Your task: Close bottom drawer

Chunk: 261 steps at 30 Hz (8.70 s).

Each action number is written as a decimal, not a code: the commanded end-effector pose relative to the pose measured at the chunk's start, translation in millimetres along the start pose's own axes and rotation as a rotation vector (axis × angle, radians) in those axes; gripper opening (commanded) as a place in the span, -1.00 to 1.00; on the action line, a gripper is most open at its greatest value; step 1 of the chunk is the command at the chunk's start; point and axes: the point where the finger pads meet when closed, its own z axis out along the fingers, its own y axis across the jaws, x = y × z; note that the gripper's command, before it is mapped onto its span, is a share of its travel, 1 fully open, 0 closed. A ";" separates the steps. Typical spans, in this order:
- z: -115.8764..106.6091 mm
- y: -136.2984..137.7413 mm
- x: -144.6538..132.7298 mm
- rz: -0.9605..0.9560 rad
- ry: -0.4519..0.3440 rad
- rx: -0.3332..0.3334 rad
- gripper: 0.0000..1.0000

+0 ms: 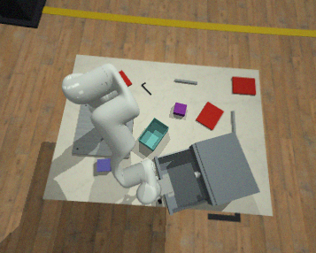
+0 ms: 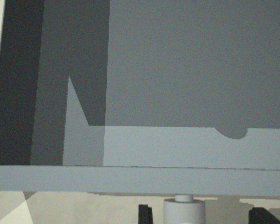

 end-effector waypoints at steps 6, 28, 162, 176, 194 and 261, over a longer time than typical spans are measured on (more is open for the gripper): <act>8.4 1.5 -1.3 -0.001 0.001 -0.004 0.20; 31.0 1.8 -5.9 -0.001 0.001 -0.004 0.20; 79.4 2.0 -20.1 -0.001 0.001 -0.004 -1.00; 79.4 2.0 -20.1 -0.001 0.001 -0.004 -1.00; 79.4 2.0 -20.1 -0.001 0.001 -0.004 -1.00; 96.0 2.0 58.2 -0.001 0.192 -0.004 -1.00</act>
